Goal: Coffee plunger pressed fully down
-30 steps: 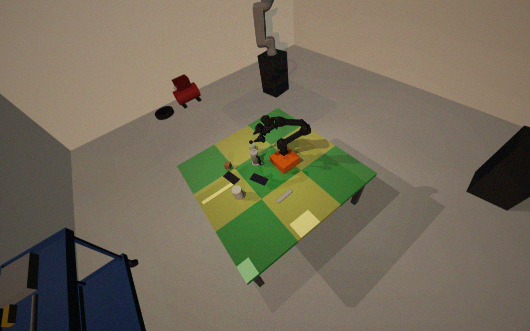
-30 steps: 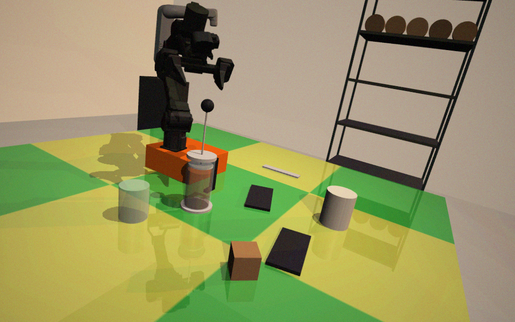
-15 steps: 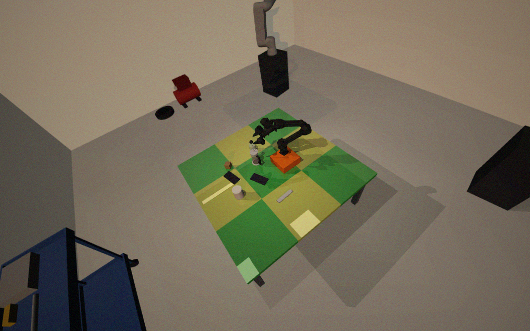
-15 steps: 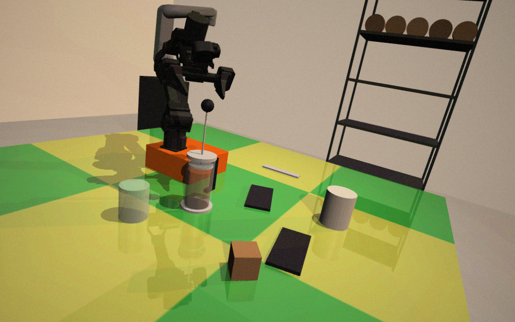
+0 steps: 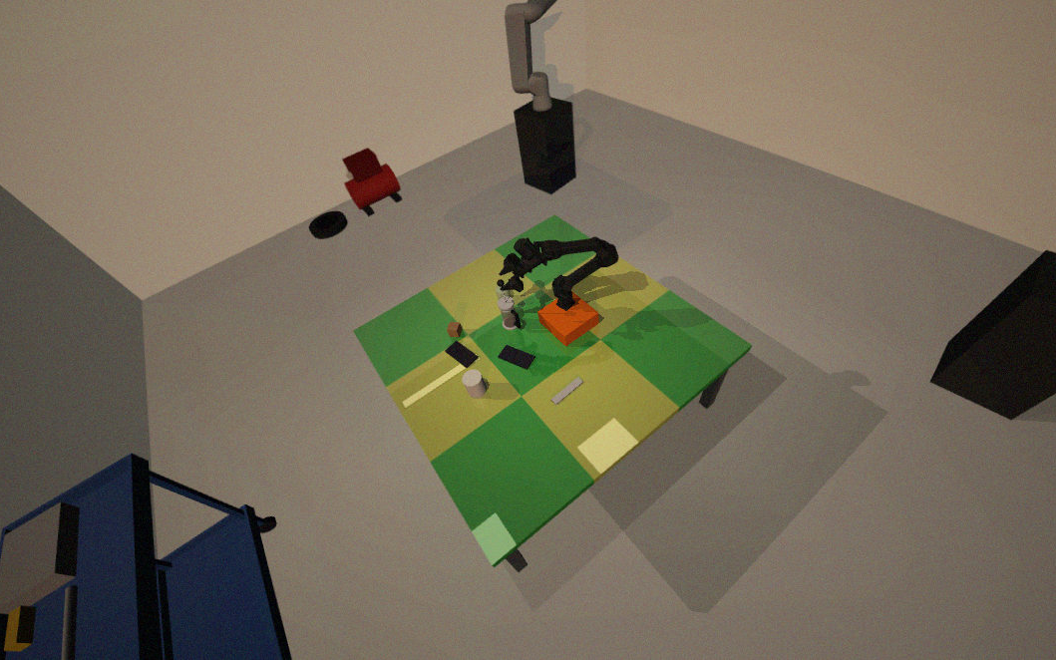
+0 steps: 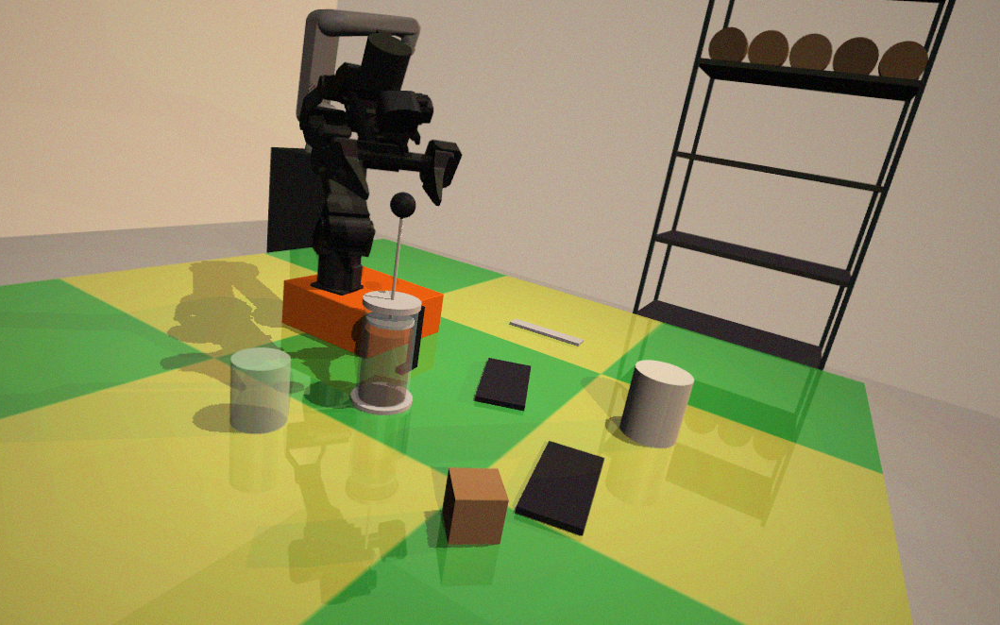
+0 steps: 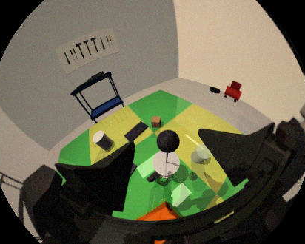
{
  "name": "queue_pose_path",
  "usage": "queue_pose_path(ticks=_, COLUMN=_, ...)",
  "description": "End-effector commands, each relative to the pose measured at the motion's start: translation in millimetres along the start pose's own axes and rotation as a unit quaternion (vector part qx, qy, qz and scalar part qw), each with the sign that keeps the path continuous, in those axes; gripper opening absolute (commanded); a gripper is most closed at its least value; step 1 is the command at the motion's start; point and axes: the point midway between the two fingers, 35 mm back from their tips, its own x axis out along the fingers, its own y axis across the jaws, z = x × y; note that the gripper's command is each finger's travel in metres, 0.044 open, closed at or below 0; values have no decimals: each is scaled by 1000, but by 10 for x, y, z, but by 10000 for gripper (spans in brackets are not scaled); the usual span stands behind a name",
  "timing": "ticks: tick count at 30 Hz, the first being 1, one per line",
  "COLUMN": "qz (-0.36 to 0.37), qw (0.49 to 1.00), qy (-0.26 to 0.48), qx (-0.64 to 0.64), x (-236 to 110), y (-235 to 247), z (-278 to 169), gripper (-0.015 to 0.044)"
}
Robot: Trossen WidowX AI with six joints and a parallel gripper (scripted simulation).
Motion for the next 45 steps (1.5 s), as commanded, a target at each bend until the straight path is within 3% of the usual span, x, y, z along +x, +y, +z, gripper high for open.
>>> queue_pose_path(ticks=1, qz=-2, qw=1000, qy=1, qx=-1, x=71, y=-4, z=-12, gripper=440)
queue_pose_path(ticks=2, qz=-2, qw=1000, qy=1, qx=-1, x=73, y=-4, z=-12, gripper=440)
queue_pose_path(ticks=14, qz=-2, qw=1000, qy=1, qx=-1, x=73, y=-4, z=-12, gripper=126)
queue_pose_path(ticks=45, qz=-2, qw=1000, qy=1, qx=-1, x=259, y=-5, z=-248, gripper=126)
